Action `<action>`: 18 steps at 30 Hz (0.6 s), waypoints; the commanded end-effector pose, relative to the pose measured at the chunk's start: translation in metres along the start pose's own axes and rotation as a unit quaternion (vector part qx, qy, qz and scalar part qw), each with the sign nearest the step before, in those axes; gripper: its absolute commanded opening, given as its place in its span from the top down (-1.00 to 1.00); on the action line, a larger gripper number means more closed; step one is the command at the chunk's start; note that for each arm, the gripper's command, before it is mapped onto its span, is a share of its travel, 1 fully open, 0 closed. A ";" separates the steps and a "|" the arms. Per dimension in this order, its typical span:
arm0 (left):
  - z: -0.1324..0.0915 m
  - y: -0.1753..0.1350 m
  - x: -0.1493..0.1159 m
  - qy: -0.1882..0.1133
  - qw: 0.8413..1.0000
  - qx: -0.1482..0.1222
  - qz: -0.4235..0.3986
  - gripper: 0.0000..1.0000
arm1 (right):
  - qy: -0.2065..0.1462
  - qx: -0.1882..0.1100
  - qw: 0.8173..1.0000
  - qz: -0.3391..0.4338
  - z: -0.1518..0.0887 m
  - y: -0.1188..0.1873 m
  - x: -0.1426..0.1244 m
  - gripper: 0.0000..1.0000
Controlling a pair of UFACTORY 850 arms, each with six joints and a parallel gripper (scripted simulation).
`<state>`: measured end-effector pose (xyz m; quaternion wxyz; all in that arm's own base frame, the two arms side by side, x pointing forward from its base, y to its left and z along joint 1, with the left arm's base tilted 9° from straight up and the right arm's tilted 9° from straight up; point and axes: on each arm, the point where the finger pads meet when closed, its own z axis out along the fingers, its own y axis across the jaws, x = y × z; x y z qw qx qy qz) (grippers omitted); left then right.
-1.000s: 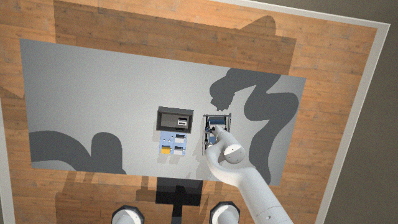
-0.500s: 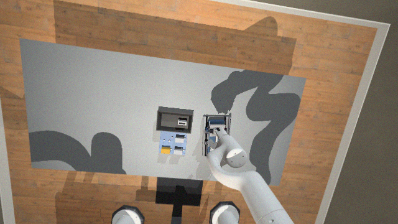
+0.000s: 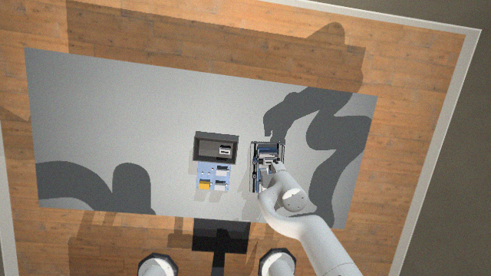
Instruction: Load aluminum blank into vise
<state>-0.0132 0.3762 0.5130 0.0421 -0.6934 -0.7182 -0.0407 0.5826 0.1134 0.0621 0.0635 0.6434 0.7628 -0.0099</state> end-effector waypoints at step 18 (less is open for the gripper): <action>-0.001 0.000 0.000 0.001 1.000 0.000 0.000 -1.00 | -0.013 -0.008 0.999 0.045 -0.001 -0.003 -0.001 -0.38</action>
